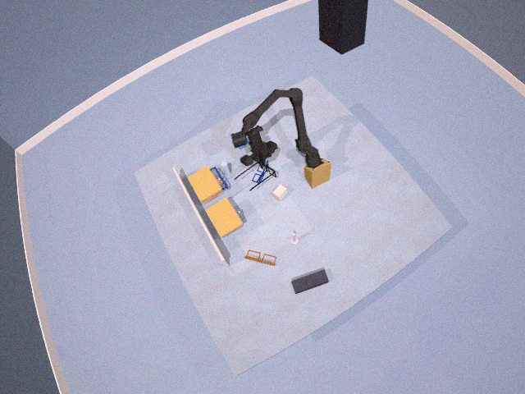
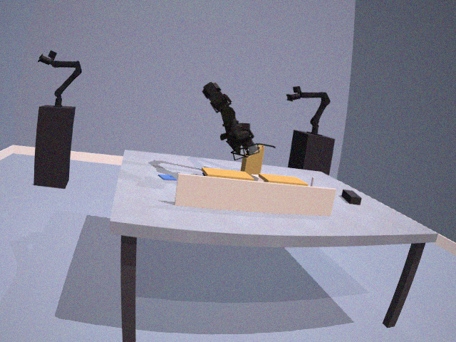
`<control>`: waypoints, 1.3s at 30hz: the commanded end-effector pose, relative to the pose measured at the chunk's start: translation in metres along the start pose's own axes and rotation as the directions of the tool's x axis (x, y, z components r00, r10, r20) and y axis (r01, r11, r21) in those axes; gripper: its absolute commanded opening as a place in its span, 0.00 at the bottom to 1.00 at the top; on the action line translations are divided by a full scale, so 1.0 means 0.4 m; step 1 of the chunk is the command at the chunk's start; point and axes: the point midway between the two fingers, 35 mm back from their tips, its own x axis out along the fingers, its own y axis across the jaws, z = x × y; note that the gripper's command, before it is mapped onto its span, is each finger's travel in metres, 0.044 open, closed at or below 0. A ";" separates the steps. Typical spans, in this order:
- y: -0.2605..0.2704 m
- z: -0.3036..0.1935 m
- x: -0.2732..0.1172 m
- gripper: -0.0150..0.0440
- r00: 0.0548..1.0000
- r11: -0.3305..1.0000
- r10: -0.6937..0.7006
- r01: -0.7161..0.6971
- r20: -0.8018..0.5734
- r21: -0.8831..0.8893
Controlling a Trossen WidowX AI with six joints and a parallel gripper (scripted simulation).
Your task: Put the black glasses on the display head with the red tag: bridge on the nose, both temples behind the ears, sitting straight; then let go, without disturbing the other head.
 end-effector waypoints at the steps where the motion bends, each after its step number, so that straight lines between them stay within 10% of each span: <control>1: -0.027 0.025 0.028 0.25 0.997 0.998 0.060 -0.058 -0.047 0.036; 39: -0.111 0.149 0.149 0.25 0.916 0.993 -0.002 0.048 -0.401 0.105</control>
